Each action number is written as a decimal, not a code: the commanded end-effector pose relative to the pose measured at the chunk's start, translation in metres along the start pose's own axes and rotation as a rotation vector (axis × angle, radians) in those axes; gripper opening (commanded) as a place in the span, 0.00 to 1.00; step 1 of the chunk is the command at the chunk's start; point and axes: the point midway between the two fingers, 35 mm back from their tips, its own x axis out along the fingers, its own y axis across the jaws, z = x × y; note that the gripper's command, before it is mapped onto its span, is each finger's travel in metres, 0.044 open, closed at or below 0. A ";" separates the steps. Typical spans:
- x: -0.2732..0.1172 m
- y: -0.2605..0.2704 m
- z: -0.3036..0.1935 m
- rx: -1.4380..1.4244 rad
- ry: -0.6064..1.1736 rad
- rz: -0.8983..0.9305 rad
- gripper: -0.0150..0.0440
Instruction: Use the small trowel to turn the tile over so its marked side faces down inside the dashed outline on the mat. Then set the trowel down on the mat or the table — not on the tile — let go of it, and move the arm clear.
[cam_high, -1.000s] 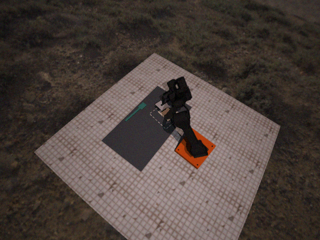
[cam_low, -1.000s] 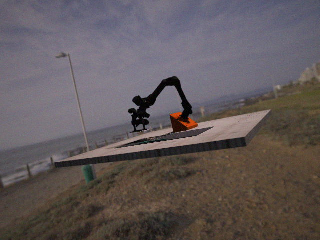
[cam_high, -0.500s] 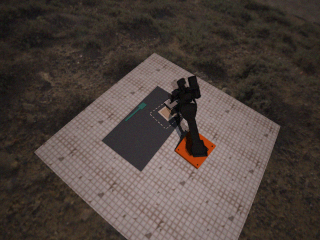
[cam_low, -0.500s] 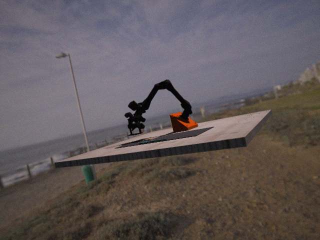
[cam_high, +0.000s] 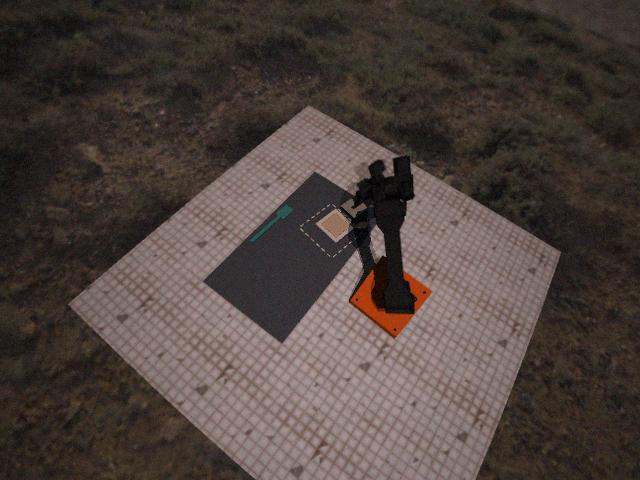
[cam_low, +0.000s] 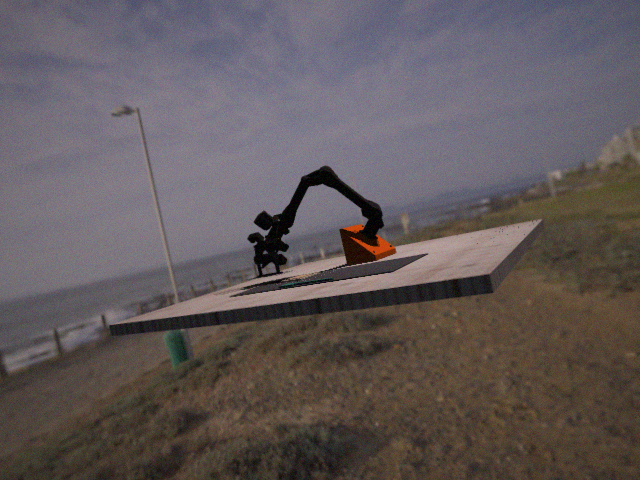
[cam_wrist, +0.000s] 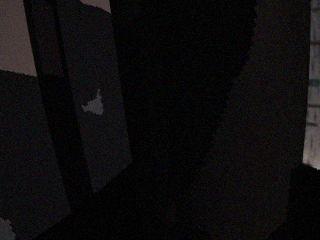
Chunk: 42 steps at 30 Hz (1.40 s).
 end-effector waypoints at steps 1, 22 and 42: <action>-0.003 -0.011 -0.001 -0.027 -0.005 -0.023 0.25; 0.007 -0.001 -0.001 -0.027 -0.005 -0.023 0.25; 0.024 0.018 0.000 -0.026 -0.006 -0.023 0.25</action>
